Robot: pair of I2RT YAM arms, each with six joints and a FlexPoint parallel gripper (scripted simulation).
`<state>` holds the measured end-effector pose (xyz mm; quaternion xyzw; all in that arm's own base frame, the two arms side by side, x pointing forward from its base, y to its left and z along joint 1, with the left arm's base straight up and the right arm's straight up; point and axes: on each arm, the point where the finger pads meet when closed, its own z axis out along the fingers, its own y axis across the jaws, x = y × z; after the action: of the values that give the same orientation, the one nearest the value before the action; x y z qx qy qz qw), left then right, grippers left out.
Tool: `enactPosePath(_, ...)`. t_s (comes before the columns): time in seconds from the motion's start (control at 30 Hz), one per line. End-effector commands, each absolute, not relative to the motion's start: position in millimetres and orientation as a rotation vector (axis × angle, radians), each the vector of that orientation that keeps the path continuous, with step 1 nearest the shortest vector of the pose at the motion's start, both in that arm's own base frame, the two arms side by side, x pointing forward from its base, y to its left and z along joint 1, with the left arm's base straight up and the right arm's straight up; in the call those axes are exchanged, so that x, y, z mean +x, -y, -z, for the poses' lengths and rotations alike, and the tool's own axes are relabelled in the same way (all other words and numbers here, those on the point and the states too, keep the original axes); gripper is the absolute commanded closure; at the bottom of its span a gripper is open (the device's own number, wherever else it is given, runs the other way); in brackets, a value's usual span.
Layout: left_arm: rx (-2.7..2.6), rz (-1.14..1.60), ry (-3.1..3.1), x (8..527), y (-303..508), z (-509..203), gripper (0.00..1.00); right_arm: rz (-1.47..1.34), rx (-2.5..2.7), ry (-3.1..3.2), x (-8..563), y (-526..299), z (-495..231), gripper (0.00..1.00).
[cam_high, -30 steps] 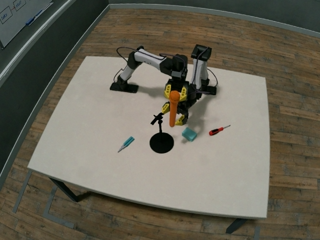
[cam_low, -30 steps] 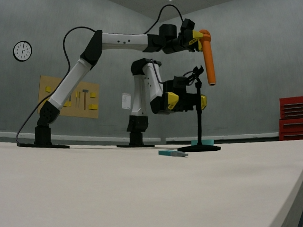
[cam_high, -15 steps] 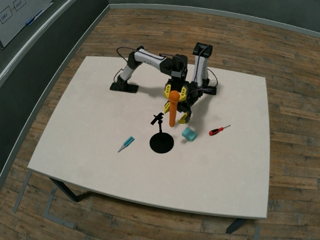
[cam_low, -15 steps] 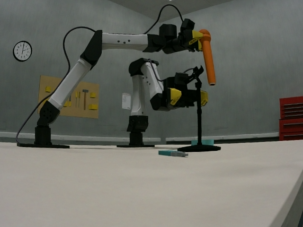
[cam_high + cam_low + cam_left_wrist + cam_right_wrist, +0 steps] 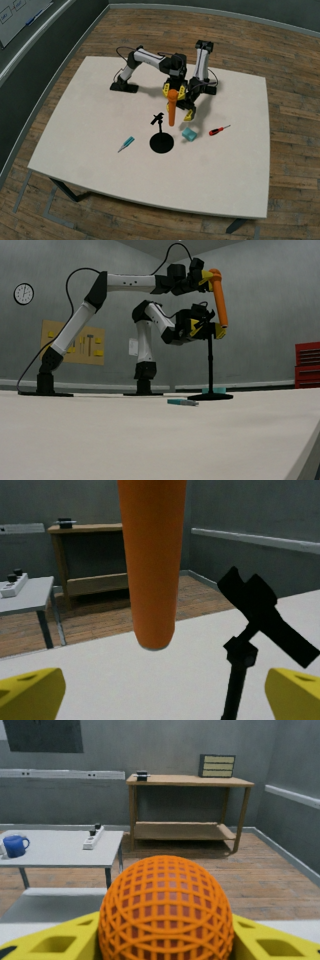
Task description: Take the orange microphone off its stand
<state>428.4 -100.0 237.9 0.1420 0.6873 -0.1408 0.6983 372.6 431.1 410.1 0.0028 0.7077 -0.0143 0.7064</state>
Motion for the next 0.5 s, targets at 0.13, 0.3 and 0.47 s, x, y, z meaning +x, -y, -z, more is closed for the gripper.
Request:
enactPosePath(0.13,0.332,0.326,-1.479,429.8,106.6,-267.4,0.02,-0.059,0.146,-1.501,367.4,-397.2,-469.6,1.0)
enactPosePath(0.3,0.323,0.316,-1.477,431.0,102.0,-268.5,0.02,-0.051,0.099,-1.536,377.8,-399.6,-450.6,1.0)
enactPosePath(0.47,0.323,0.316,-1.477,431.0,102.0,-268.5,0.02,-0.063,0.095,-1.554,387.0,-394.6,-442.1,1.0)
